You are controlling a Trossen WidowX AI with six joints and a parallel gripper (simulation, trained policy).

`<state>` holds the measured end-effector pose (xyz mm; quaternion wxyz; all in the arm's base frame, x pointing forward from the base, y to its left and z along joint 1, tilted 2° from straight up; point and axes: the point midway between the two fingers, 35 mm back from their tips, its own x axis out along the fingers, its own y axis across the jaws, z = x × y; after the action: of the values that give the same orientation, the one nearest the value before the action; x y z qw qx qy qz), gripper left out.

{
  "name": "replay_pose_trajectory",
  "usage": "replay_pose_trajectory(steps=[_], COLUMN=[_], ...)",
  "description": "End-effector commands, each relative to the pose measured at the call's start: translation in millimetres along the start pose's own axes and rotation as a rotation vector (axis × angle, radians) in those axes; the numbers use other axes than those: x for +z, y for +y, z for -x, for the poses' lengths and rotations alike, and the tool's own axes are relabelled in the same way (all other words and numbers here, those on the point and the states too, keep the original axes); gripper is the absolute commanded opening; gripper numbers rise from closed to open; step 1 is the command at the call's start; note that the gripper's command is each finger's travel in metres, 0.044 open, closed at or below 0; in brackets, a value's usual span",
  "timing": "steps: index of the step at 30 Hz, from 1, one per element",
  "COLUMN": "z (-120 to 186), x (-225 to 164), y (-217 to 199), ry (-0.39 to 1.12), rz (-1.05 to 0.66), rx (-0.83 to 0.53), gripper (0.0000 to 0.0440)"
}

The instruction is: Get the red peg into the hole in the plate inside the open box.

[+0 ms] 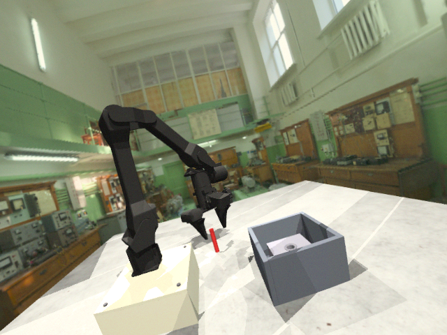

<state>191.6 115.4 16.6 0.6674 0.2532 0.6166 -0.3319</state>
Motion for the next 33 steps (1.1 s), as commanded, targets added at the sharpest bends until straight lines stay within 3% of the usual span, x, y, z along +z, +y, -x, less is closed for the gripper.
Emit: replay_pose_trajectory(steps=[1, 5, 7, 22, 33], z=[-13, -26, -31, -38, -6], x=[-2, -5, -7, -12, 13], y=[-2, -3, -5, -7, -4], ry=[-0.007, -0.008, -0.004, 0.094, -0.017], rz=[-0.026, -0.051, -0.063, -0.103, -0.025], rx=[0.002, 0.012, 0.009, -0.018, 0.038], gripper=[0.0425, 0.0414, 0.0382, 0.0001, 0.0000])
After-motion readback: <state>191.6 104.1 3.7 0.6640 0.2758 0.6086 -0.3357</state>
